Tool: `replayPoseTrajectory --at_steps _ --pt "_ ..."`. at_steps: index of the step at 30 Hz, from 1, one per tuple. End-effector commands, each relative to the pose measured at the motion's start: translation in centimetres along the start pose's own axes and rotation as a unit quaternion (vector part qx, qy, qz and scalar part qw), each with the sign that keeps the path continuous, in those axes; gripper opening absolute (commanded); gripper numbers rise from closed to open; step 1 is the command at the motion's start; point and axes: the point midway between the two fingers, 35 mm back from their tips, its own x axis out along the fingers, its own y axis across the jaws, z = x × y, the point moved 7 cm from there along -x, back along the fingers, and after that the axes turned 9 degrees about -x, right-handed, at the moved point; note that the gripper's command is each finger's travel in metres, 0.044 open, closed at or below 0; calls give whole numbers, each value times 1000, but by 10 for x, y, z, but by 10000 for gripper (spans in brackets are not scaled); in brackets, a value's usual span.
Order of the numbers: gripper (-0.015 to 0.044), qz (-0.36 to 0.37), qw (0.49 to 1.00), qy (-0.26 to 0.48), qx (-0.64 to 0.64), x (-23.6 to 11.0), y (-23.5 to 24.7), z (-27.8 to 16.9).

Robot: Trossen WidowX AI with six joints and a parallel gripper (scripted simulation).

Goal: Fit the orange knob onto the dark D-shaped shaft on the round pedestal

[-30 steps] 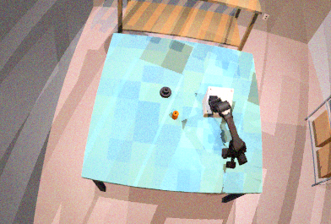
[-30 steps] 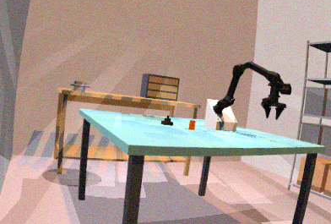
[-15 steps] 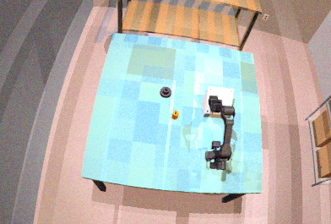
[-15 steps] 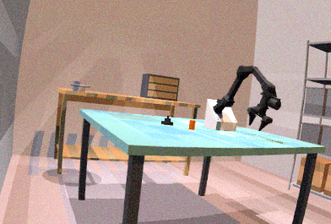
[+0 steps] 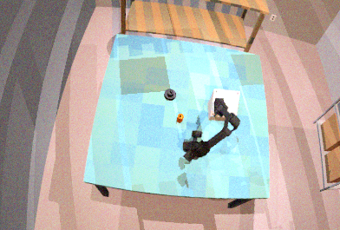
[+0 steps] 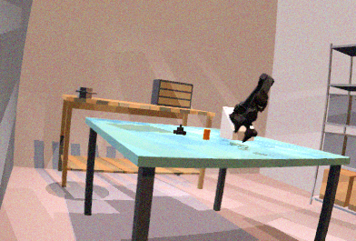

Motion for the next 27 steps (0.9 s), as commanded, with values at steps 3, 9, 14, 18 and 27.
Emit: replayPoseTrajectory --at_steps 3,9,14,18,27 --pt "440 22 999 43 19 17 -69 44" --pt "440 80 995 61 28 26 -142 67" --pt "440 147 987 43 37 28 -203 71" --pt "440 203 978 4 45 27 -249 66" --pt "440 222 974 -16 48 27 -265 62"
